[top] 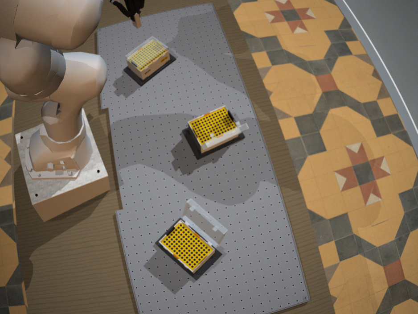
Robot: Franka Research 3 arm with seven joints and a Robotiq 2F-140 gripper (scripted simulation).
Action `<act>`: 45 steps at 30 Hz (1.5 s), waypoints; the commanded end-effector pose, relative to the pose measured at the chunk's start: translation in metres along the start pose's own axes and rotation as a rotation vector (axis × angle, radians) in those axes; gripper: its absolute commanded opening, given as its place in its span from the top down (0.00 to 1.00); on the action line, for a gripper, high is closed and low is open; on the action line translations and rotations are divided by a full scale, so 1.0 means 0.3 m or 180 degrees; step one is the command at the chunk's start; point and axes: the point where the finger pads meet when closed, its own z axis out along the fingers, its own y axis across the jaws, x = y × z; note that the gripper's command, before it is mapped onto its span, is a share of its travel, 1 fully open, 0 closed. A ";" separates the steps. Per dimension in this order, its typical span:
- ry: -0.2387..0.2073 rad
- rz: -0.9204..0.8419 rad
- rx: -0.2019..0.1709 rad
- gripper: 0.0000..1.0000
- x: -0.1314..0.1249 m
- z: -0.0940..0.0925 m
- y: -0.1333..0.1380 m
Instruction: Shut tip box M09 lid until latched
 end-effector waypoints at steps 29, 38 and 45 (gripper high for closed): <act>-0.0029 -0.0022 0.0037 1.00 -0.007 -0.004 -0.012; -0.0029 -0.0022 0.0037 1.00 -0.007 -0.004 -0.012; -0.0029 -0.0022 0.0037 1.00 -0.029 0.024 -0.012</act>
